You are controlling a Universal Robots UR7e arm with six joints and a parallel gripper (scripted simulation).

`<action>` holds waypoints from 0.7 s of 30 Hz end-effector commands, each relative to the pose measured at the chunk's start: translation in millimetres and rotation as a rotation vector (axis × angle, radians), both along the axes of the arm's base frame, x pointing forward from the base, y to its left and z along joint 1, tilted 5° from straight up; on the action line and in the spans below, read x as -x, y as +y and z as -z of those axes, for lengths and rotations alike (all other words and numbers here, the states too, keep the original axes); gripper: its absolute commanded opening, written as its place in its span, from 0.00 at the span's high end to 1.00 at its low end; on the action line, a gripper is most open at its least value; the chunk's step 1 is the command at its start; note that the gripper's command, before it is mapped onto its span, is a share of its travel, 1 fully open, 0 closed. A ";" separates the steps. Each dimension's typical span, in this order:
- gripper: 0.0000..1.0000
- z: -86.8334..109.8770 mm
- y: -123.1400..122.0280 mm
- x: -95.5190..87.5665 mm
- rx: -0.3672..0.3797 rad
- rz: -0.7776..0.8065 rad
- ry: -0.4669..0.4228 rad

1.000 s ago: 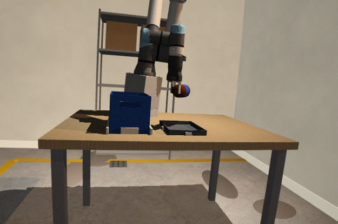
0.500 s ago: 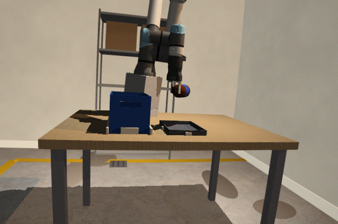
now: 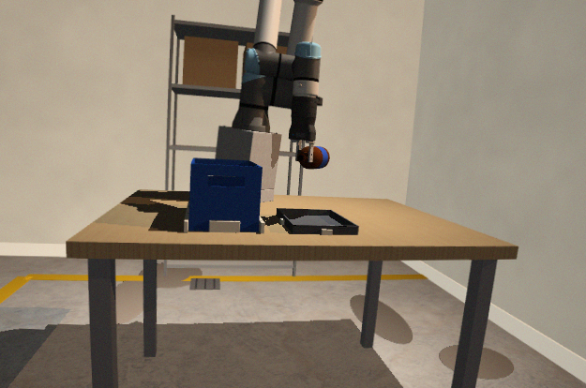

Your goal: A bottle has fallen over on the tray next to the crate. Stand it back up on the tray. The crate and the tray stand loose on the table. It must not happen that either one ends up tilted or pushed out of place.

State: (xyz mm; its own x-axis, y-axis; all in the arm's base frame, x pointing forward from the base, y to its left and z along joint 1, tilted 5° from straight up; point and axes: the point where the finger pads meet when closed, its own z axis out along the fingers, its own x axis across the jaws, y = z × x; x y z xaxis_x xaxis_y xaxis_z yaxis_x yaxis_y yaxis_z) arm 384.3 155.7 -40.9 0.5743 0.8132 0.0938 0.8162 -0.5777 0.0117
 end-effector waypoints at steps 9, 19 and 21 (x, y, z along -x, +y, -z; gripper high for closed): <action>1.00 -0.1 0.0 -0.4 0.005 0.000 -0.007; 1.00 0.8 0.1 -0.2 0.034 0.004 -0.045; 1.00 0.9 0.2 -0.2 0.038 0.004 -0.050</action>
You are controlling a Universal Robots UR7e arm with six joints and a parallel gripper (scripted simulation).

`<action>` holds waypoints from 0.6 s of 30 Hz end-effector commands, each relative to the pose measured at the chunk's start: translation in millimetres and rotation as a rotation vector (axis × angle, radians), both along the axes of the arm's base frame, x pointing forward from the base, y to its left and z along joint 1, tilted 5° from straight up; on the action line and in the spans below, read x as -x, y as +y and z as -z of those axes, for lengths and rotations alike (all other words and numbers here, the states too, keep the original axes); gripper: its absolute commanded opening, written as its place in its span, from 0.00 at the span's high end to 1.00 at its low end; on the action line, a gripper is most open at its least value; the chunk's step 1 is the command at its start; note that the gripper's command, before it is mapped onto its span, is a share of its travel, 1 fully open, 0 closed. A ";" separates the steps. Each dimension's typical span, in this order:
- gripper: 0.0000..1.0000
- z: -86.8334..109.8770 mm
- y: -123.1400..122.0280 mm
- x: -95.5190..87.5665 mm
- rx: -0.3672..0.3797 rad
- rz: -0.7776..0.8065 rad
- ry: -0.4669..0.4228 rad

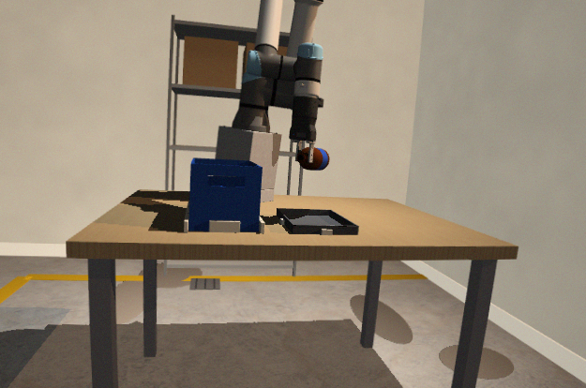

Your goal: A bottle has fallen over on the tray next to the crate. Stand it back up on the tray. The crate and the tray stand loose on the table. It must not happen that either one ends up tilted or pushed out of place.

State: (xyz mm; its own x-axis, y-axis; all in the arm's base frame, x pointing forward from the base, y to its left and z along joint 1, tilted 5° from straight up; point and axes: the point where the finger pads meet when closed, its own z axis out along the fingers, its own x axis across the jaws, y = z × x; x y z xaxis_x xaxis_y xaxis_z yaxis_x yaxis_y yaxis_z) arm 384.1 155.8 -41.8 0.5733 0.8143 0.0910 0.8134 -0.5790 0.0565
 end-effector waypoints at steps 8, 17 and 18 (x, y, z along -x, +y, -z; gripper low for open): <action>1.00 -0.1 0.2 -0.1 0.039 0.006 -0.056; 1.00 -0.9 0.4 0.2 0.063 0.011 -0.094; 1.00 -0.9 0.4 0.2 0.063 0.011 -0.094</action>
